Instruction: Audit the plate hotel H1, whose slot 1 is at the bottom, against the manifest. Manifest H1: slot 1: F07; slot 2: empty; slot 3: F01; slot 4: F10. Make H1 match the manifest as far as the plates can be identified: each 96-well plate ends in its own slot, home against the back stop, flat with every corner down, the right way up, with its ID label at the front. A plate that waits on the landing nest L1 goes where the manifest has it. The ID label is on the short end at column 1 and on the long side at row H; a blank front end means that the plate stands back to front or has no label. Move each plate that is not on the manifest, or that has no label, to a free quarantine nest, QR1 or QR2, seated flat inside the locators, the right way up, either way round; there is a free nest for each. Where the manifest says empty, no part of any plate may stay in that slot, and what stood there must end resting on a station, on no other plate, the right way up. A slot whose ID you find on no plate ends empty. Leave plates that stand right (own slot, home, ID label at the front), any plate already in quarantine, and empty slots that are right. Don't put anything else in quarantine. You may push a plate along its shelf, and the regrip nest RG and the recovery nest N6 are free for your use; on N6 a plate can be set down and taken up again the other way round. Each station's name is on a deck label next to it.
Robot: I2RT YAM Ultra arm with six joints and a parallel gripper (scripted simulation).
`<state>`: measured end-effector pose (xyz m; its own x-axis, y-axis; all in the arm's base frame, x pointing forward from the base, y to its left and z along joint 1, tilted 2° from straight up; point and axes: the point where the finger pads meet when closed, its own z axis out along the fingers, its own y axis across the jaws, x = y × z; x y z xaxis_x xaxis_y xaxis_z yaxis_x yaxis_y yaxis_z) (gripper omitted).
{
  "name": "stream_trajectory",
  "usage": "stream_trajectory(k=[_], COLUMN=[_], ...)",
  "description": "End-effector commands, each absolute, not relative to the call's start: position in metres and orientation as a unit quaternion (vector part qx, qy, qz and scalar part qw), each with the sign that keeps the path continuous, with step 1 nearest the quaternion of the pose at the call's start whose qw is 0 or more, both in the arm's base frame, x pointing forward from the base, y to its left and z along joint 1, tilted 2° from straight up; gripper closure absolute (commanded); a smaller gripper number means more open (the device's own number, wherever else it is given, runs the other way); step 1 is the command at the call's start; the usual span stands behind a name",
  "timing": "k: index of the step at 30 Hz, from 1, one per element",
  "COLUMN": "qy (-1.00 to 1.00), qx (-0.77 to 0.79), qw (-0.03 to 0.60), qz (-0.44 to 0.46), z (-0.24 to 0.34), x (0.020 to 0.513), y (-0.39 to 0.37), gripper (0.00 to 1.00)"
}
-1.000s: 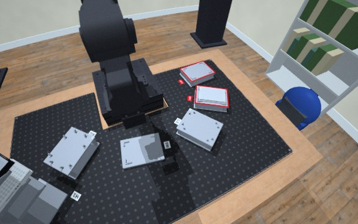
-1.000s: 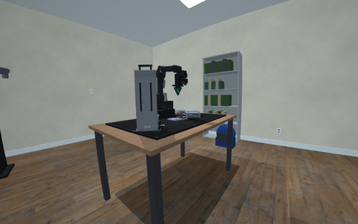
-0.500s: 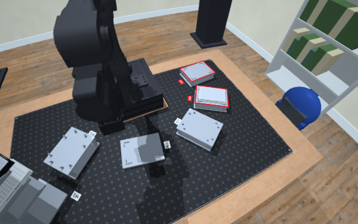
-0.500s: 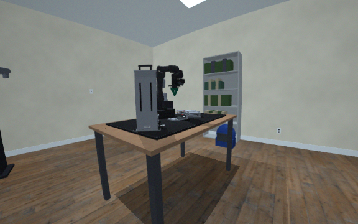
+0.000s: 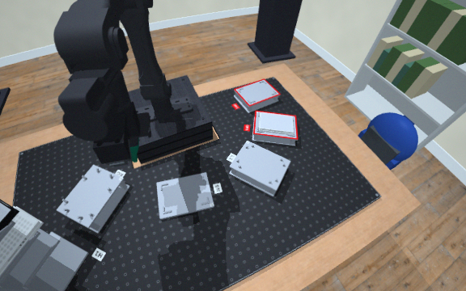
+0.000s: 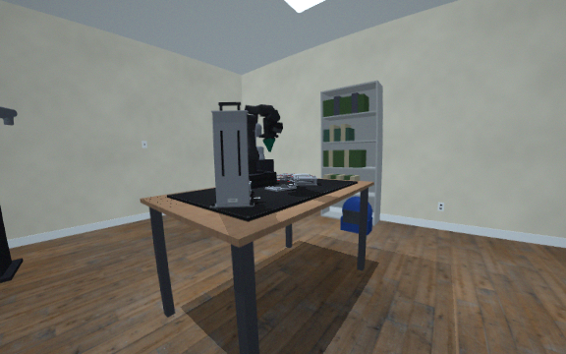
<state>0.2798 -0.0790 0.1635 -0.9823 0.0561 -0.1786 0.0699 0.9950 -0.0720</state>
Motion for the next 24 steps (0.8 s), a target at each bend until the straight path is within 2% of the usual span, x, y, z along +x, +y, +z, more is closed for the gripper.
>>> stream_trajectory(k=[1, 24], qy=[0.988, 0.950], qx=[0.041, 0.133], qw=[0.141, 0.266], qz=[-0.054, -0.099], z=[0.175, 0.176], x=[0.291, 0.288], y=[-0.090, -0.117], gripper=[1.00, 1.00])
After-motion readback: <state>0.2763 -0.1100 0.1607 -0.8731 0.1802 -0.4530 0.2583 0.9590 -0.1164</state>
